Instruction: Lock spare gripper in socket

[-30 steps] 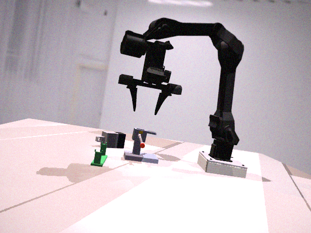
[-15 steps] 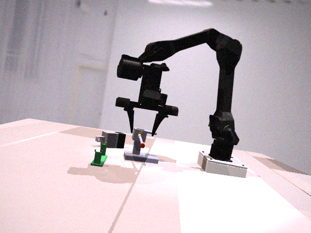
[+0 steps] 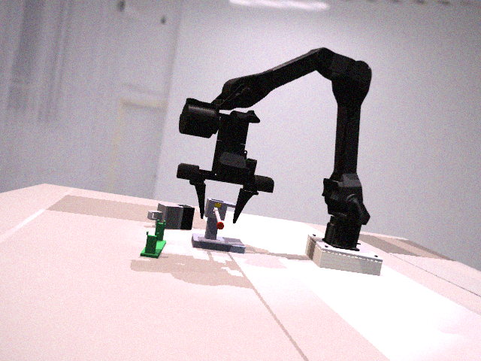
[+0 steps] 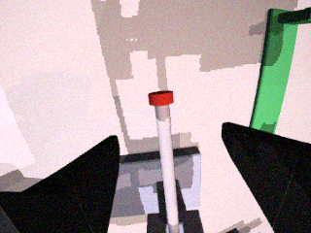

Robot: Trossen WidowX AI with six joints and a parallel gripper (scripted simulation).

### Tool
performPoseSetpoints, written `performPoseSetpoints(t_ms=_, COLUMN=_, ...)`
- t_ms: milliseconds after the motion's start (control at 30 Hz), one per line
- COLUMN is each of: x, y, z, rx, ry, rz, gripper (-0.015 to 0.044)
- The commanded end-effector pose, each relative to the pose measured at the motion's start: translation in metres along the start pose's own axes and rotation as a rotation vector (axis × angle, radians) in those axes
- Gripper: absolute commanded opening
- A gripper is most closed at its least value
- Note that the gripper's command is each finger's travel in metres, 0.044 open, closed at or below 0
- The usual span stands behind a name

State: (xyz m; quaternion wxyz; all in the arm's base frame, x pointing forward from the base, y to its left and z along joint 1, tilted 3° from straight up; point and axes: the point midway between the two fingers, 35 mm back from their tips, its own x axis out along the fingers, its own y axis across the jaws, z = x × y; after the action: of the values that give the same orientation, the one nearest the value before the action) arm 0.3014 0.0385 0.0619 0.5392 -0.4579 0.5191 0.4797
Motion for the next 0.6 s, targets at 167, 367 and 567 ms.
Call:
performPoseSetpoints(t_ms=167, x=0.015, y=0.001, z=0.0, rx=-0.002, ry=-0.003, rz=0.005, gripper=0.03)
performPoseSetpoints(t_ms=367, x=0.025, y=0.003, z=0.0, rx=-0.002, ry=-0.003, rz=0.006, gripper=0.03)
performPoseSetpoints(t_ms=567, x=0.03, y=0.003, z=0.0, rx=-0.002, ry=-0.003, rz=0.006, gripper=0.03)
